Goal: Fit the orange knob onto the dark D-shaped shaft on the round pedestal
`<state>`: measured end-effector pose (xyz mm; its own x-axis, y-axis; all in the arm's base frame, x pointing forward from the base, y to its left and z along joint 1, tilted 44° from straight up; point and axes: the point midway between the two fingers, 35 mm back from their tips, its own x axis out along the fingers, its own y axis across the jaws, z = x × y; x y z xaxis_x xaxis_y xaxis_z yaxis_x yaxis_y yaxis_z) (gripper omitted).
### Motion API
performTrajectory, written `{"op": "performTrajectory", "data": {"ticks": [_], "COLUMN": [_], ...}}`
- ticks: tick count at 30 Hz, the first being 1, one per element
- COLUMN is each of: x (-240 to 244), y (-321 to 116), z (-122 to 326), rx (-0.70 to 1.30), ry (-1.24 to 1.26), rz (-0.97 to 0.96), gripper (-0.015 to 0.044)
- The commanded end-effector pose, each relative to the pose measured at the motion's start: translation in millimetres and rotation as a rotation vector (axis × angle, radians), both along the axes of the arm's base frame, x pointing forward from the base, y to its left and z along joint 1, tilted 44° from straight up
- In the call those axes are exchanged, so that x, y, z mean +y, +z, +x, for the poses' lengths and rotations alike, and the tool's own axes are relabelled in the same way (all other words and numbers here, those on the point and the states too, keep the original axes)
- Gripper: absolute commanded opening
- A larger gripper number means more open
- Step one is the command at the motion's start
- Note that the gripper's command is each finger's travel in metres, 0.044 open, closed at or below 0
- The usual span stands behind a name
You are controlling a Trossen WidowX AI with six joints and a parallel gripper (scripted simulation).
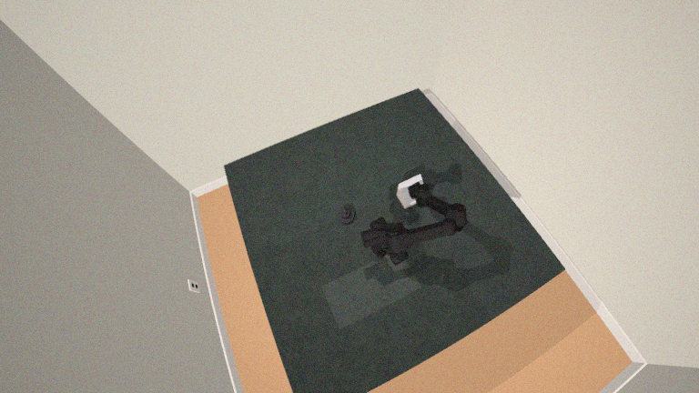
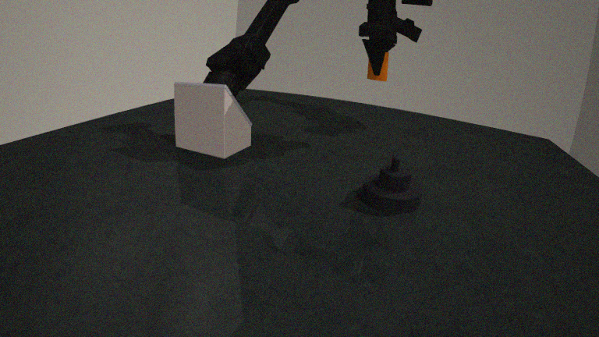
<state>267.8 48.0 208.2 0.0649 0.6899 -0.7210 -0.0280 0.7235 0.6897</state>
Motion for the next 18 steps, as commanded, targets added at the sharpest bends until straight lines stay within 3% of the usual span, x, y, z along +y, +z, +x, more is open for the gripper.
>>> {"op": "performTrajectory", "data": {"ticks": [1, 18], "x": [-4, -29], "y": [4, -25], "z": [0, 26], "rx": [-0.004, -0.008], "ry": [0.001, 0.000], "rz": [0.005, -0.005], "gripper": [0.0000, 0.0000]}}
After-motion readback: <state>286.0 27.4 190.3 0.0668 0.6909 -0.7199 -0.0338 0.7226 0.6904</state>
